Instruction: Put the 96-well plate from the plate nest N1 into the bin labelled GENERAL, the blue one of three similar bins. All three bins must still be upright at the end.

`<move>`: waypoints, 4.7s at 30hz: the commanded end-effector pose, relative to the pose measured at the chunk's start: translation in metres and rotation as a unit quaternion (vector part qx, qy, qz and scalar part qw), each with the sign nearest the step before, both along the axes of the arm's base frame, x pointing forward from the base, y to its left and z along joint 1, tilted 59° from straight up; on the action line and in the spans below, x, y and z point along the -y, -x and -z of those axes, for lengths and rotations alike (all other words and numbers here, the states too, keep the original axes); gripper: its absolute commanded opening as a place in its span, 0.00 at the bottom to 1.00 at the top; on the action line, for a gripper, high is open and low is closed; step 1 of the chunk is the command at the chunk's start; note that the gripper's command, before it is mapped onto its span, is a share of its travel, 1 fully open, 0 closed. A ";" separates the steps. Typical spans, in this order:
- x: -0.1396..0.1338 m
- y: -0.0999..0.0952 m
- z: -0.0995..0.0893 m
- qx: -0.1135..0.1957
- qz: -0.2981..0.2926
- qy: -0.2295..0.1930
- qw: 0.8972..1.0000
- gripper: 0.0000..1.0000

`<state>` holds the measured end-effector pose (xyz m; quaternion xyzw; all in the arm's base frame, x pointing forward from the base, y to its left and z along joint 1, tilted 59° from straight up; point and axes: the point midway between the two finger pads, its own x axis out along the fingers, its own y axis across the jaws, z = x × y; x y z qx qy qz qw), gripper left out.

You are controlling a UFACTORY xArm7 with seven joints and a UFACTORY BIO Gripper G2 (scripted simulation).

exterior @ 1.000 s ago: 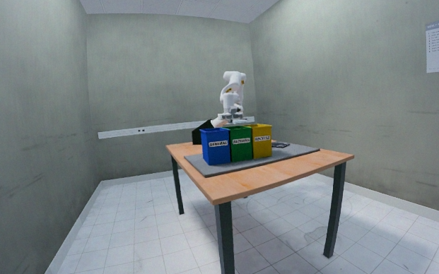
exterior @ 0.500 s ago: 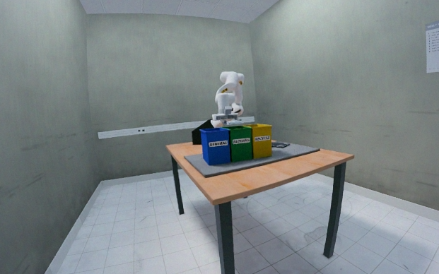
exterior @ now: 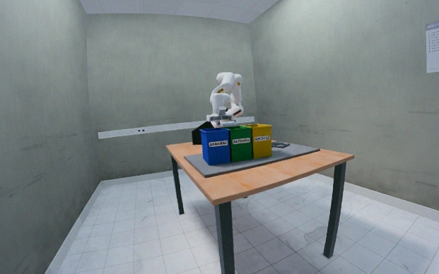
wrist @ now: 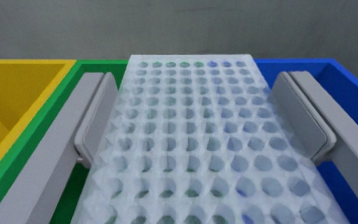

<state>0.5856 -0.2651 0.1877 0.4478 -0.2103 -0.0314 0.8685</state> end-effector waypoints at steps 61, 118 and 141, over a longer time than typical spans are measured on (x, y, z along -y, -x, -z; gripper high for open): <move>0.058 -0.036 0.058 0.001 0.001 0.001 1.000 0.00; 0.033 -0.049 0.074 0.001 0.001 0.001 1.000 0.18; 0.033 -0.049 0.074 0.001 0.001 0.001 1.000 0.18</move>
